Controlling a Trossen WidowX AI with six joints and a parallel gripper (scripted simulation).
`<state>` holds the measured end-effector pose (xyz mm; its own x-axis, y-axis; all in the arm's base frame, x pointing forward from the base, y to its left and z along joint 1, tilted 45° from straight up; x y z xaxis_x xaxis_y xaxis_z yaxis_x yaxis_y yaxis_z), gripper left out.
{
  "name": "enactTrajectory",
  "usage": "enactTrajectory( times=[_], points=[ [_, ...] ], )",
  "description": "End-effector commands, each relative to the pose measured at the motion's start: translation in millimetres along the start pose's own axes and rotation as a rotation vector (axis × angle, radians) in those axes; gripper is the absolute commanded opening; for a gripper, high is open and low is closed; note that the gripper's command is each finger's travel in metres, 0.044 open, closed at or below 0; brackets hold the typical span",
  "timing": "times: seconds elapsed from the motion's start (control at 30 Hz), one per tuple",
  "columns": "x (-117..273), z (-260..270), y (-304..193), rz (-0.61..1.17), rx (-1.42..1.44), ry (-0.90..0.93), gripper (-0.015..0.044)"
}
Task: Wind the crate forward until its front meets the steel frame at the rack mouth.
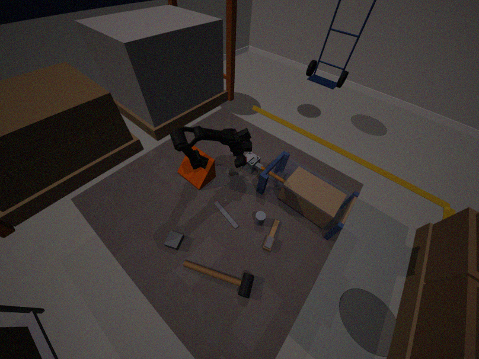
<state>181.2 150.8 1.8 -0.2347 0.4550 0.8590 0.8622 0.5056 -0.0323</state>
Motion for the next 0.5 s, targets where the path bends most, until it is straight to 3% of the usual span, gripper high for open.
enactTrajectory(
  times=[0.0, 0.47],
  points=[
    [-4, -5, 6, 0.000, -0.004, -0.007, 0.0000],
    [-10, -13, 22, -0.001, -0.004, -0.008, 0.0000]
  ],
)
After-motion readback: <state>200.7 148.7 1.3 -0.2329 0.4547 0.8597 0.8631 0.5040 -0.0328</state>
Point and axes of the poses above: the point midway between the two fingers, 35 mm back from their tips, its own x axis back along the fingers, its own z axis across the jaws, y = z × x, the point moved 9 cm from there along x, back along the fingers, and after that the axes turned 12 degrees about -x, right-handed, at the moved point
